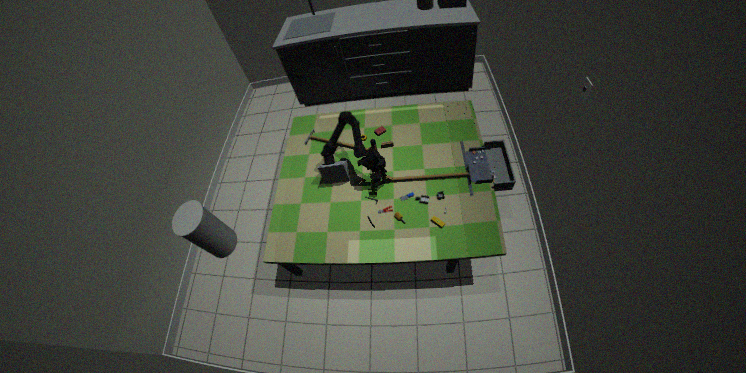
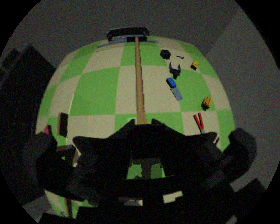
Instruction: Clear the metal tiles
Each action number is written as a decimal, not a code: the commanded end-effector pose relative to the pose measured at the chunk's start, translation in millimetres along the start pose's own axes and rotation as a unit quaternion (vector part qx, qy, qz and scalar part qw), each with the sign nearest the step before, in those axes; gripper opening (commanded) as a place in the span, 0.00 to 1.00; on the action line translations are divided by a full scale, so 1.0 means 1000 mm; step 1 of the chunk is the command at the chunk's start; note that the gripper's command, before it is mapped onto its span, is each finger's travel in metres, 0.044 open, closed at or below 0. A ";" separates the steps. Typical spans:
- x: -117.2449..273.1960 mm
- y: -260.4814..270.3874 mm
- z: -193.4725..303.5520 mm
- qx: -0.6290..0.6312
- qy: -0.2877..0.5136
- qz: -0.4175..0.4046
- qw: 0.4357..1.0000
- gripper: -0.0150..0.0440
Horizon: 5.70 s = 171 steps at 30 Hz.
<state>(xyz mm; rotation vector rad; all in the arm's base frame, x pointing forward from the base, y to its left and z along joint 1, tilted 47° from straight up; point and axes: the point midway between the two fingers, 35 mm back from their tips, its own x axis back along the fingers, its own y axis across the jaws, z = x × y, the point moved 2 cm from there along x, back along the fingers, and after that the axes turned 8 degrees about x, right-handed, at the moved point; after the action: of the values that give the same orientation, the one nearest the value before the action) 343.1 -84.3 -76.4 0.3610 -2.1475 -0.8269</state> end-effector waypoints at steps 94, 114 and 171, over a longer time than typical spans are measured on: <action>0.174 -0.001 -0.029 -0.014 -0.173 0.004 0.985 1.00; 0.278 0.000 -0.061 0.004 -0.308 0.015 0.951 1.00; 0.246 -0.004 -0.055 -0.006 -0.272 0.011 0.962 1.00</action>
<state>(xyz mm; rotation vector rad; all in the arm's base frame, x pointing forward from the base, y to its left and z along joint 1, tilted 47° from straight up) 220.7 -242.6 103.9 0.0946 -2.6902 -0.9945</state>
